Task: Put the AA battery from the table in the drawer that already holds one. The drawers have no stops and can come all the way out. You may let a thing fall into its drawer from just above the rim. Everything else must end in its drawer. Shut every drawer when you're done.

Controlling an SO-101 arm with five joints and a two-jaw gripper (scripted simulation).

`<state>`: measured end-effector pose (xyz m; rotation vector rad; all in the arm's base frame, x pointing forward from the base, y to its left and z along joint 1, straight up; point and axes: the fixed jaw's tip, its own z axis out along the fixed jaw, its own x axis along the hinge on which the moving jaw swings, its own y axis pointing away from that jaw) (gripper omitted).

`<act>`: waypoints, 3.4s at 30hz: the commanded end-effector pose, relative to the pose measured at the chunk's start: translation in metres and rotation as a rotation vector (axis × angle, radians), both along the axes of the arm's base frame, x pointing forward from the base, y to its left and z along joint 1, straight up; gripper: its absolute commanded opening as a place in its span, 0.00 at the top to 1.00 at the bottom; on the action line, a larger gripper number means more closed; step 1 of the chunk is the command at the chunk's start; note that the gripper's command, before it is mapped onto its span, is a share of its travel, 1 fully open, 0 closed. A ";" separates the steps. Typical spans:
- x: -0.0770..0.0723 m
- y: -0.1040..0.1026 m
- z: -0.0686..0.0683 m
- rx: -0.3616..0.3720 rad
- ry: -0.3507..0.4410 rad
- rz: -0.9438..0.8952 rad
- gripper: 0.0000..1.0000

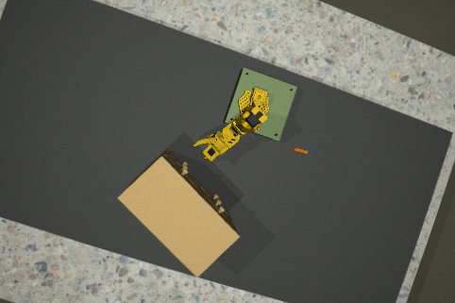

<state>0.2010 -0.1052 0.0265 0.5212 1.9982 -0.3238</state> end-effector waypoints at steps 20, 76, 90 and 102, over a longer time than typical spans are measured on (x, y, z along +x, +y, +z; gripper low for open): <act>-0.009 -0.003 0.005 -0.049 -0.120 -0.042 0.74; 0.026 -0.022 -0.035 -0.051 -0.120 -0.033 0.79; 0.026 -0.022 -0.037 -0.051 -0.120 -0.033 0.79; 0.026 -0.022 -0.037 -0.051 -0.120 -0.033 0.79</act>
